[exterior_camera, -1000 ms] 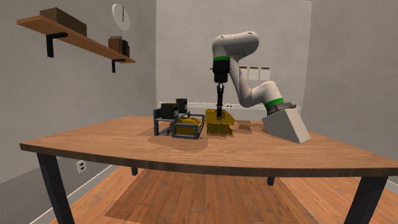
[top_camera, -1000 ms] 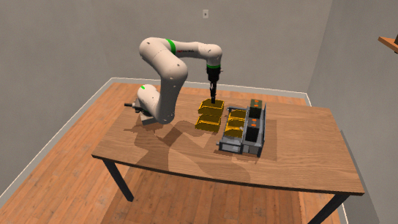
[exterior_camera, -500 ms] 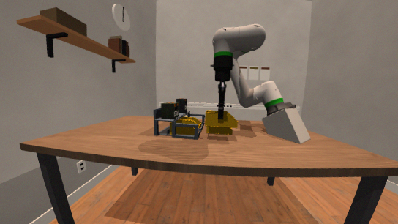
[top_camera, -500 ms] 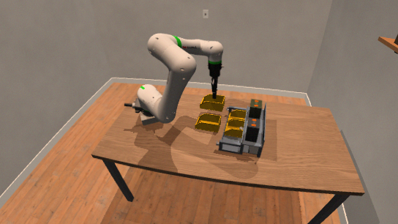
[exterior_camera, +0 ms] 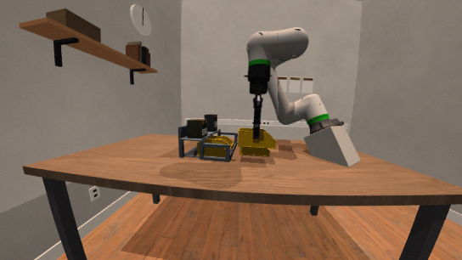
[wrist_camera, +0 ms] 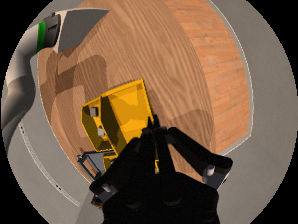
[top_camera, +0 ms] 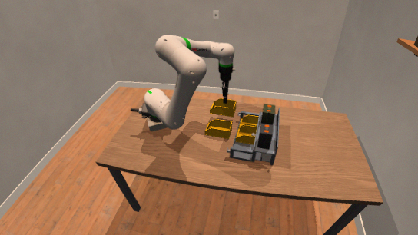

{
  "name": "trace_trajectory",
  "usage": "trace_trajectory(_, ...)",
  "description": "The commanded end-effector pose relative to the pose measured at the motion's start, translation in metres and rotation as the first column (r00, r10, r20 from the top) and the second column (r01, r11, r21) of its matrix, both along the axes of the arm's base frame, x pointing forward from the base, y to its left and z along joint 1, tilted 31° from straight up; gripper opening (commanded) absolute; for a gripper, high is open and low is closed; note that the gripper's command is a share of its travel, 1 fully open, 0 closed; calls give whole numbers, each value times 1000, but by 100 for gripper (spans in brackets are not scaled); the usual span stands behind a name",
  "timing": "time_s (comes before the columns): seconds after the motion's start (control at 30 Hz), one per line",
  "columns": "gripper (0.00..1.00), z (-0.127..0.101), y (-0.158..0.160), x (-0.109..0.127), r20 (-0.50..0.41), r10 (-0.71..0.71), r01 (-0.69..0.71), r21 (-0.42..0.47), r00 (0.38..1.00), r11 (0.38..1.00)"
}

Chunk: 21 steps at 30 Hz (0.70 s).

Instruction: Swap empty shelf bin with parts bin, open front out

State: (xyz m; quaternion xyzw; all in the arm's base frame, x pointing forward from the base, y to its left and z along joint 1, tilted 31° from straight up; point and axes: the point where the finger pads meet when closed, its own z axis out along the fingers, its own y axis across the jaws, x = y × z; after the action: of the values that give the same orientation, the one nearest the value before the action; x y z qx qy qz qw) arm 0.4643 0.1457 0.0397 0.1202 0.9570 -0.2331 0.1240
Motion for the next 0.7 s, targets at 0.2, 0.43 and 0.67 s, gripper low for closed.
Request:
trace_trajectory(0.2, 10, -2, -1, 1, 1, 1, -1, 1, 1000, 1000)
trace_trajectory(0.43, 10, -8, -4, 2, 1, 1, -1, 1, 1000, 1000)
trace_trajectory(0.67, 10, -24, -13, 6, 1, 1, -1, 1, 1000, 1000)
